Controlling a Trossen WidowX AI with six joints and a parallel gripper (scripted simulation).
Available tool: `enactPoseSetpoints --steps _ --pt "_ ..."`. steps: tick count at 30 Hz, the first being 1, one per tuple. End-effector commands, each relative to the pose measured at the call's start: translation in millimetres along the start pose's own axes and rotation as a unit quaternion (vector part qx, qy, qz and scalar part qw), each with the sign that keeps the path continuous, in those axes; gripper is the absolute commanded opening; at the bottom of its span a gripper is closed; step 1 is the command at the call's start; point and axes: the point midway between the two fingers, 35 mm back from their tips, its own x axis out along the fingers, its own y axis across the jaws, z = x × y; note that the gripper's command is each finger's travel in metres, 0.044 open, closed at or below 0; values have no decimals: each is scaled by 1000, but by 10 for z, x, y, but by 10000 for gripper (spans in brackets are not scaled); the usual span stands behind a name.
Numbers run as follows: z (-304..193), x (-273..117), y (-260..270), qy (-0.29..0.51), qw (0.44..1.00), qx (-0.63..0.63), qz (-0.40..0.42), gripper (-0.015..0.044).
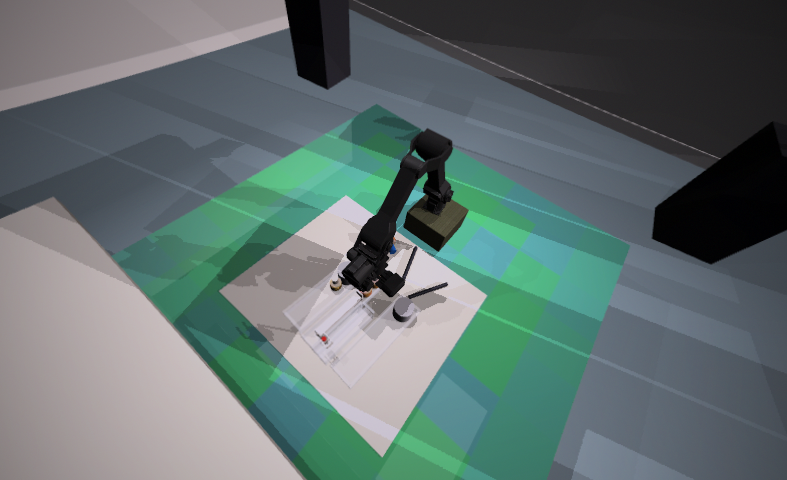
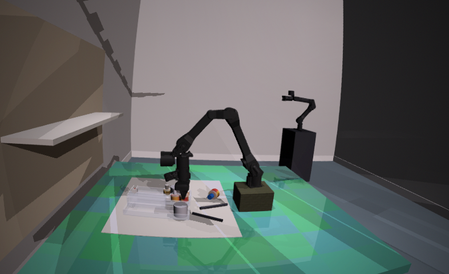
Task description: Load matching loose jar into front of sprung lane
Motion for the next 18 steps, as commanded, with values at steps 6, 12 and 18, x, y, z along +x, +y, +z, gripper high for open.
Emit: enactPoseSetpoints --steps 6,12,18 --pt "74 12 4 -17 1000 -2 0 0" --pt "64 12 4 -17 1000 -2 0 0" --pt "54 13 4 -17 1000 -2 0 0"
